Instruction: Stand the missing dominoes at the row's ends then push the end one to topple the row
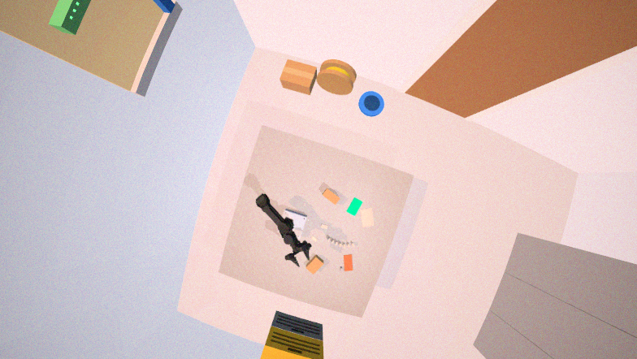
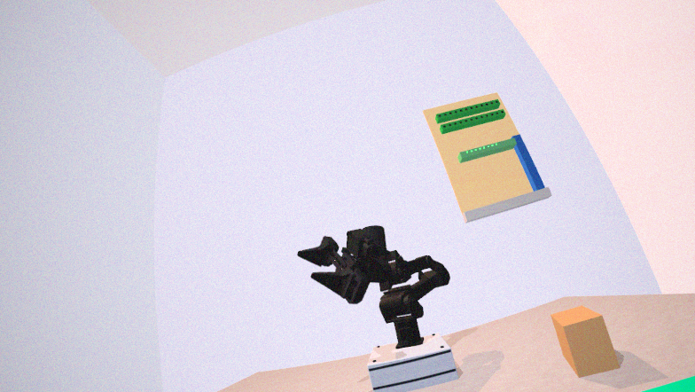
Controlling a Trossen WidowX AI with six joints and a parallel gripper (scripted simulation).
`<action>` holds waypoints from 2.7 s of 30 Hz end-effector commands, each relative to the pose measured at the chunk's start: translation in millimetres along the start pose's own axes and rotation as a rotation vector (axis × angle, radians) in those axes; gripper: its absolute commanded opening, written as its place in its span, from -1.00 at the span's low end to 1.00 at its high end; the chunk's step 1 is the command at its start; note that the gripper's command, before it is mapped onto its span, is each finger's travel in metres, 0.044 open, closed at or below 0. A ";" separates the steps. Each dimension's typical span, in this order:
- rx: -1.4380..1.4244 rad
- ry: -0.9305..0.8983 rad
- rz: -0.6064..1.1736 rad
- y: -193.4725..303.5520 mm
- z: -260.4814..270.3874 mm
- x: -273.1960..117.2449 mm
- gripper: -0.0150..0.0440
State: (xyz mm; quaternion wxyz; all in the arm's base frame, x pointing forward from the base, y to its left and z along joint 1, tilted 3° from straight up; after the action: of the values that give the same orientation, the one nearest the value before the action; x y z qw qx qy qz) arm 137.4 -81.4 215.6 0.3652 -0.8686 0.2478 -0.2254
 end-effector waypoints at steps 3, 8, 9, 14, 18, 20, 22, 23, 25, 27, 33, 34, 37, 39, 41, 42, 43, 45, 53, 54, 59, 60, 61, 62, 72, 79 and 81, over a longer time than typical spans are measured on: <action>0.022 -0.083 0.029 -4.4 6.2 5.3 1.00; 0.088 -0.356 0.148 -18.6 31.6 21.2 1.00; 0.099 -0.409 0.175 -21.4 37.4 23.9 1.00; 0.145 -0.664 0.329 -35.0 71.2 32.6 1.00; 0.160 -0.848 0.476 -45.2 101.6 34.0 1.00; 0.159 -0.931 0.558 -49.9 117.4 32.8 1.00; 0.150 -1.006 0.644 -54.2 133.5 30.3 1.00; 0.143 -1.041 0.689 -56.2 141.7 28.5 1.00; 0.124 -1.105 0.782 -59.9 158.0 24.0 1.00; 0.098 -1.160 0.879 -63.2 174.4 18.1 1.00; -0.020 -1.259 1.174 -68.9 220.8 -3.7 1.00; -0.033 -1.263 1.200 -69.1 224.6 -5.8 1.00; -0.037 -1.264 1.208 -69.2 225.9 -6.5 1.00; -0.037 -1.264 1.208 -69.2 225.9 -6.5 1.00; -0.037 -1.264 1.208 -67.9 227.2 -6.6 1.00; -0.037 -1.264 1.209 -64.1 231.2 -6.9 1.00; -0.037 -1.264 1.209 -57.7 237.7 -7.5 1.00; -0.037 -1.263 1.210 -41.1 252.8 -10.0 1.00; -0.038 -1.264 1.209 -22.3 271.1 -13.7 1.00; -0.038 -1.264 1.209 -22.1 271.3 -13.7 1.00; -0.038 -1.264 1.209 -16.9 276.1 -15.1 1.00; -0.038 -1.264 1.209 -15.7 277.2 -15.4 1.00; -0.038 -1.264 1.209 -14.5 278.3 -15.8 1.00; -0.038 -1.264 1.209 -13.3 279.3 -16.1 1.00; -0.038 -1.264 1.209 -11.5 280.9 -16.6 0.82; -0.038 -1.264 1.209 -11.5 280.9 -16.6 0.20; -0.038 -1.264 1.209 -11.5 280.9 -16.6 0.02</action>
State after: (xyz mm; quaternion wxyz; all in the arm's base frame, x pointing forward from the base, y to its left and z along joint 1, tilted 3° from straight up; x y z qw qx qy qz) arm 288.5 81.7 43.5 0.4750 -0.5586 0.4214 0.5336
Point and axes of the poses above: the point midway between the two fingers, 35 mm back from their tips, its own x axis out along the fingers, its own z axis across the jaws, y = z × x, the point moved 6 cm from there along -x, back along the fingers, and after that the axes turned 1 degree about x, right-handed, at the moved point
